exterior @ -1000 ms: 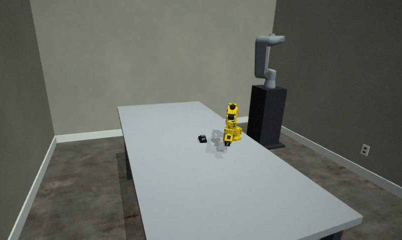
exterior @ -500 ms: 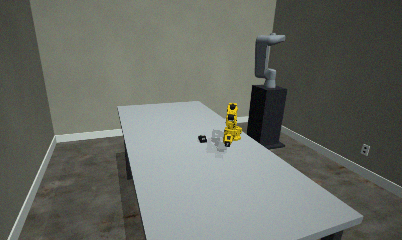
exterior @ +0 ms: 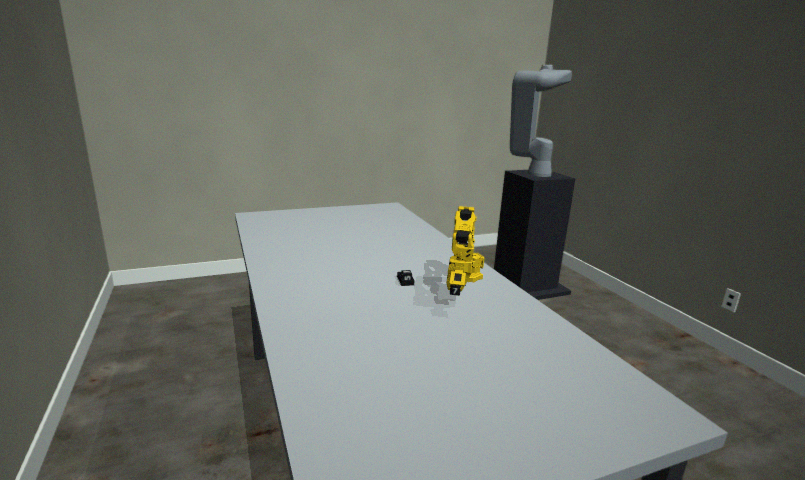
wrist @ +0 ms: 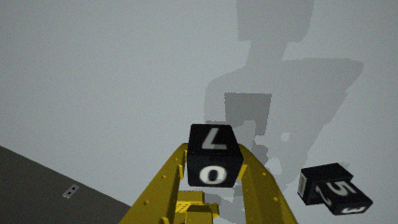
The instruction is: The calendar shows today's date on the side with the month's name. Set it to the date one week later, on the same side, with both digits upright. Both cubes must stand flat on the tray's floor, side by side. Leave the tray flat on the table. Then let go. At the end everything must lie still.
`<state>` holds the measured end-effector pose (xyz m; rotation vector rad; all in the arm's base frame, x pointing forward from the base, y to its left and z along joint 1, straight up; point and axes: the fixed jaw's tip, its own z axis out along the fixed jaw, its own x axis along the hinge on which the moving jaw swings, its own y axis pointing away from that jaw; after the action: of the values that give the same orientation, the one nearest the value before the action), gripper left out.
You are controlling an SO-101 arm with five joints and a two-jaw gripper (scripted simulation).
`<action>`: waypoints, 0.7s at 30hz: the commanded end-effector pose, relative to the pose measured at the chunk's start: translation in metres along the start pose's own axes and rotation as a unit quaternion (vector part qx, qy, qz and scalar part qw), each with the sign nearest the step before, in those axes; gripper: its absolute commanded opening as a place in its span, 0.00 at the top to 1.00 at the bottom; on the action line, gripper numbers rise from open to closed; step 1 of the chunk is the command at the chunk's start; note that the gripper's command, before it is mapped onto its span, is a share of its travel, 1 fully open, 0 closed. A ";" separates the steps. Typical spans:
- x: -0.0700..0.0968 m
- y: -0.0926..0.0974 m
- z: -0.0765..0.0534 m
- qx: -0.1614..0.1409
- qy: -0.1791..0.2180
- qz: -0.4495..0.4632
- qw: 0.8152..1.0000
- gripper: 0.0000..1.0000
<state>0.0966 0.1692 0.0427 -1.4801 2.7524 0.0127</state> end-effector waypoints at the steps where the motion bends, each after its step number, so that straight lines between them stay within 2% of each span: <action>1: -0.004 0.001 -0.003 -0.001 -0.018 -0.006 1.000 1.00; 21: -0.004 0.001 0.003 -0.001 -0.018 -0.006 1.000 1.00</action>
<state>0.0972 0.1702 0.0374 -1.4765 2.7455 0.0196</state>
